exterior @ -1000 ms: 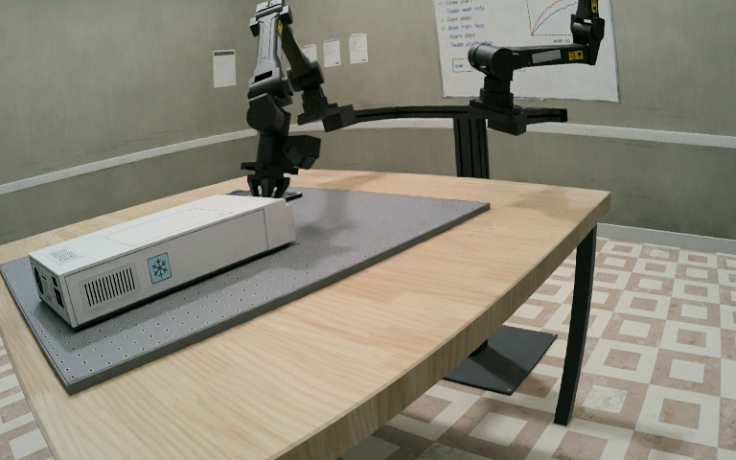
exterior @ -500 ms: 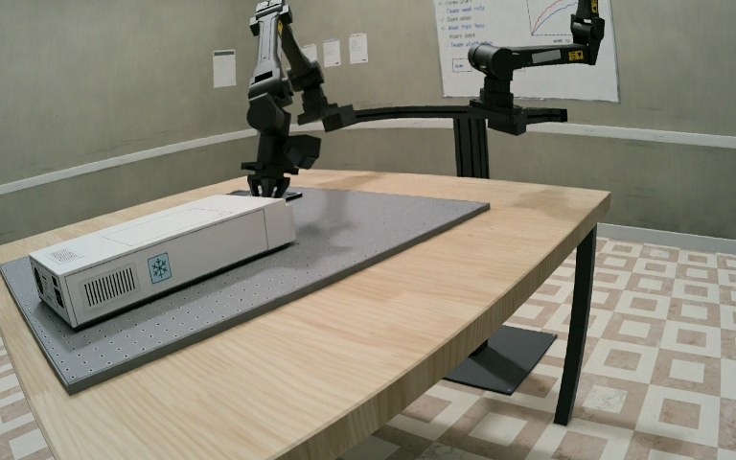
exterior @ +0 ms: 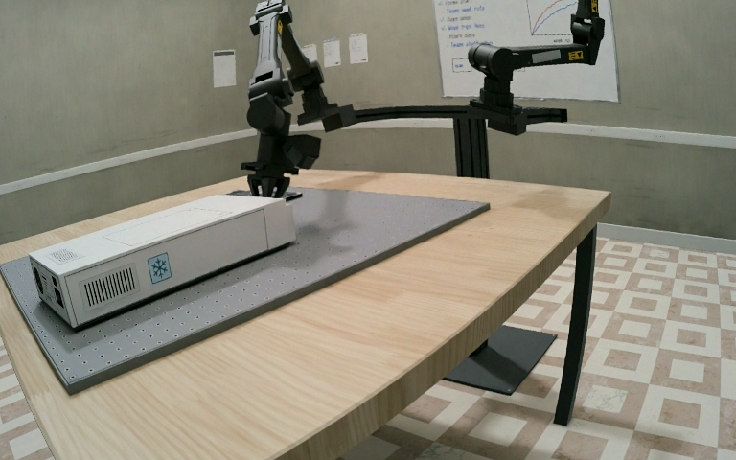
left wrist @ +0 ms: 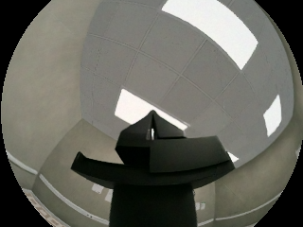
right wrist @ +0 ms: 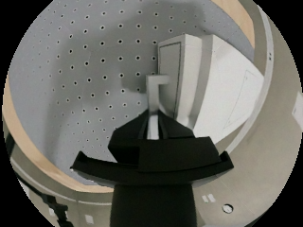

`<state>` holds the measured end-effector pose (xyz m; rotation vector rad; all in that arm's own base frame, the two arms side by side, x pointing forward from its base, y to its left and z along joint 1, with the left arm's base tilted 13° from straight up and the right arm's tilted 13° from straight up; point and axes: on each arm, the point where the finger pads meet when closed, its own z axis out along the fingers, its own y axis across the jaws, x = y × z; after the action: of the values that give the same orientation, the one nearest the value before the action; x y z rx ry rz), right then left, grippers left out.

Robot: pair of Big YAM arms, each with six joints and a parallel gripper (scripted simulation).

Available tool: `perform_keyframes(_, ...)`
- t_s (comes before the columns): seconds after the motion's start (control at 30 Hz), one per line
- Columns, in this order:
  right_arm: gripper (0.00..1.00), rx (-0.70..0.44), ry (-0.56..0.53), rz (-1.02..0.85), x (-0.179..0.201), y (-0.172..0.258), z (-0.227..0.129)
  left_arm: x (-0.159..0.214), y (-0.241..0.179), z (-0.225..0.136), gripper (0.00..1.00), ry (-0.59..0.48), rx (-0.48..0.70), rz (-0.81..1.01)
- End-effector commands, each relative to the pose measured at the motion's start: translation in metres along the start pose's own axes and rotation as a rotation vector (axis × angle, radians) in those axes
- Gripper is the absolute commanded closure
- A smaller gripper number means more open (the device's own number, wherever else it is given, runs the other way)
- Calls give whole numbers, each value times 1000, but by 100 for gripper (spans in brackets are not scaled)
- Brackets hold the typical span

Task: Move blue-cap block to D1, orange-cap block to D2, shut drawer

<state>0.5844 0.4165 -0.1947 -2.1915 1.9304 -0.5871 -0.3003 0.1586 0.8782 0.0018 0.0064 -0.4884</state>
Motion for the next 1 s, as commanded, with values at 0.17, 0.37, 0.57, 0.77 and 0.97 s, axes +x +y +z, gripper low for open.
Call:
perform_keyframes(0.17, 100, -36, 9, -22, -12, 31, -8, 24, 1, 8, 100, 35, 2, -2)
perform_keyframes(0.37, 100, -36, 9, -22, -12, 31, -8, 24, 1, 8, 100, 35, 2, -2)
perform_keyframes(0.57, 100, -36, 9, -22, -12, 31, -8, 24, 1, 8, 100, 35, 2, -2)
perform_keyframes(0.77, 100, -36, 9, -22, -12, 31, -8, 24, 1, 8, 100, 35, 2, -2)
perform_keyframes(0.97, 100, -36, 9, -22, -12, 31, -8, 24, 1, 8, 100, 35, 2, -2)
